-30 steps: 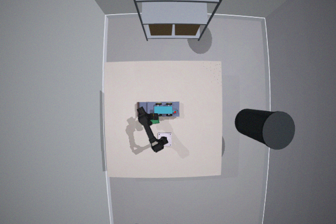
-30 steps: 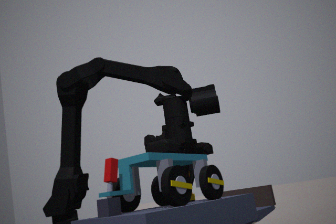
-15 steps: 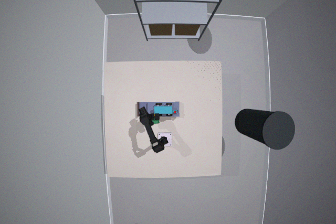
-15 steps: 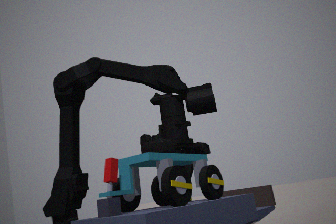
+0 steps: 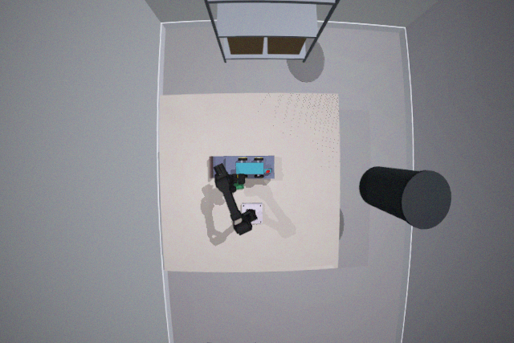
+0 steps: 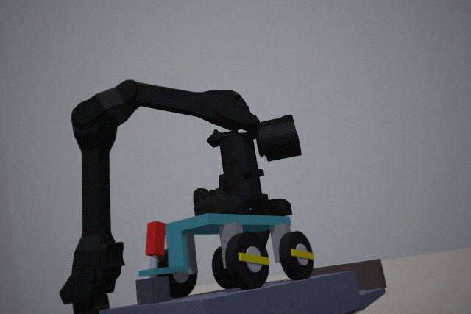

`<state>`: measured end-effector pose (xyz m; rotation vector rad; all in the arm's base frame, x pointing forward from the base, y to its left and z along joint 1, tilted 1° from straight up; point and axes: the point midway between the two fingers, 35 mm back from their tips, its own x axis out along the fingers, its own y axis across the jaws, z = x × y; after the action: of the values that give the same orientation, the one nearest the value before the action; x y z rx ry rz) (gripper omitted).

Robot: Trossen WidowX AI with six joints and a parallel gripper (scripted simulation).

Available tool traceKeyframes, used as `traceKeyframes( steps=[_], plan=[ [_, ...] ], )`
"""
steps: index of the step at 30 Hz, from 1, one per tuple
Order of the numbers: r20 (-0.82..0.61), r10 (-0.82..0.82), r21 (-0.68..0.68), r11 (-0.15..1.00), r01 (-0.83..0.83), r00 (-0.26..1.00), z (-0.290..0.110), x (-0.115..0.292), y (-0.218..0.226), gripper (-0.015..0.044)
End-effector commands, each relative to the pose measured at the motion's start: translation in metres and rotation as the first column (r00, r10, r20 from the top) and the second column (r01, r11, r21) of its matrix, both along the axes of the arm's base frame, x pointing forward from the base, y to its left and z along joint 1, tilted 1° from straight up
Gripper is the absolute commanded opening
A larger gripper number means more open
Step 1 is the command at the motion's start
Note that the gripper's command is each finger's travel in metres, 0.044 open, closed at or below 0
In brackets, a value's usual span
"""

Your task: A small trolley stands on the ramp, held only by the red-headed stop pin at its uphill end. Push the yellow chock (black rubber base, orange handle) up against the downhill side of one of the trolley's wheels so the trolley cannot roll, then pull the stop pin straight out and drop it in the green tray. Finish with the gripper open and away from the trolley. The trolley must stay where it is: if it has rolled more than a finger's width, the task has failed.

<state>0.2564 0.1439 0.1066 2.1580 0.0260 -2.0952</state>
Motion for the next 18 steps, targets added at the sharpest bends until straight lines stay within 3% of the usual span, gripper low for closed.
traceKeyframes(
  steps=[1, 4, 11, 18],
  plan=[
    [0.0, -0.001, -0.001, 1.0, 0.001, 1.0, -0.0001, 0.0, 0.0001, 0.0],
    [0.0, -0.001, -0.001, 1.0, 0.001, 1.0, -0.0001, 0.0, 0.0001, 0.0],
    [0.0, -0.001, -0.001, 1.0, 0.001, 1.0, -0.0001, 0.0, 0.0001, 0.0184],
    [0.002, 0.0, -0.005, 1.0, 0.0, 1.0, 0.0099, -0.0002, 0.0013, 0.019]
  ],
)
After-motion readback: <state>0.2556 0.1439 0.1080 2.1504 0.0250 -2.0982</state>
